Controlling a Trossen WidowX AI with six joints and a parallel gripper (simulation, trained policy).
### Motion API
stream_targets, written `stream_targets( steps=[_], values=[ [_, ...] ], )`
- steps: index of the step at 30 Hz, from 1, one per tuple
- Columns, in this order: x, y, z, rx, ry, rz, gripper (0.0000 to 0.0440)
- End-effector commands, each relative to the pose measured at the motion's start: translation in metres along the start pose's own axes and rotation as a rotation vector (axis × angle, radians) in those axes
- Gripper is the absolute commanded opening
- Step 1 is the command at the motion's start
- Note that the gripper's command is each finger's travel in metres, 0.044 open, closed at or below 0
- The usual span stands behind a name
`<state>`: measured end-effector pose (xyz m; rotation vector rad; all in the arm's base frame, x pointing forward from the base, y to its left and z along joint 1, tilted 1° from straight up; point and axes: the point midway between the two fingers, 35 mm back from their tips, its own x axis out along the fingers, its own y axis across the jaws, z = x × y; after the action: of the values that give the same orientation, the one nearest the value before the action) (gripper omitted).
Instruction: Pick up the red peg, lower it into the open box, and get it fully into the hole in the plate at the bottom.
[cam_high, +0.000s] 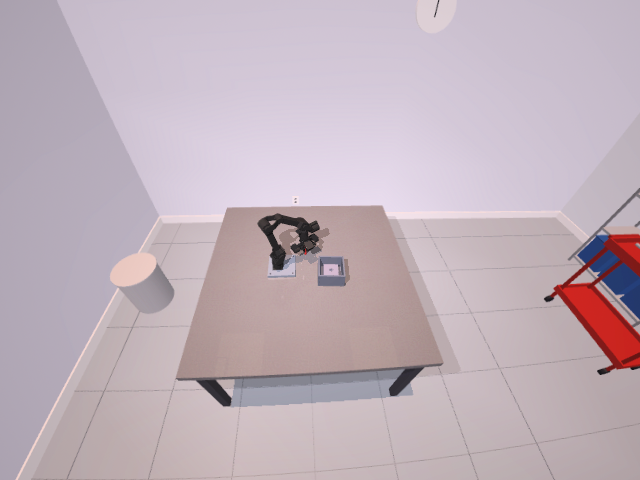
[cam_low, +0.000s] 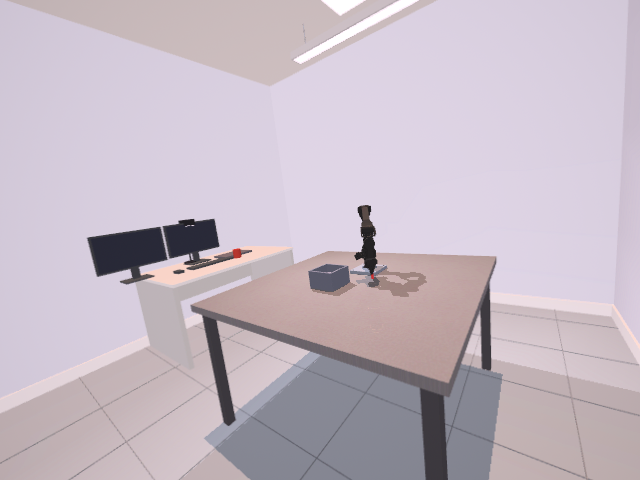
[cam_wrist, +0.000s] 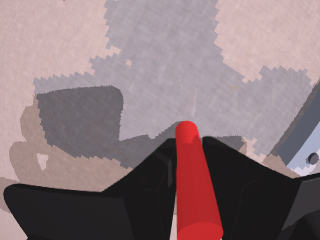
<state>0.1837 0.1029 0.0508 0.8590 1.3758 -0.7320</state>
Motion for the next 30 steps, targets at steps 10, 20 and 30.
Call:
stream_targets(
  steps=[10,20,30],
  values=[
    [-0.050,0.015,0.033,-0.093,-0.134,0.077,0.0000],
    [-0.086,0.026,0.071,-0.100,-0.224,0.106,0.0000],
    [-0.098,0.029,0.116,-0.051,-0.281,0.106,0.0000]
  ],
)
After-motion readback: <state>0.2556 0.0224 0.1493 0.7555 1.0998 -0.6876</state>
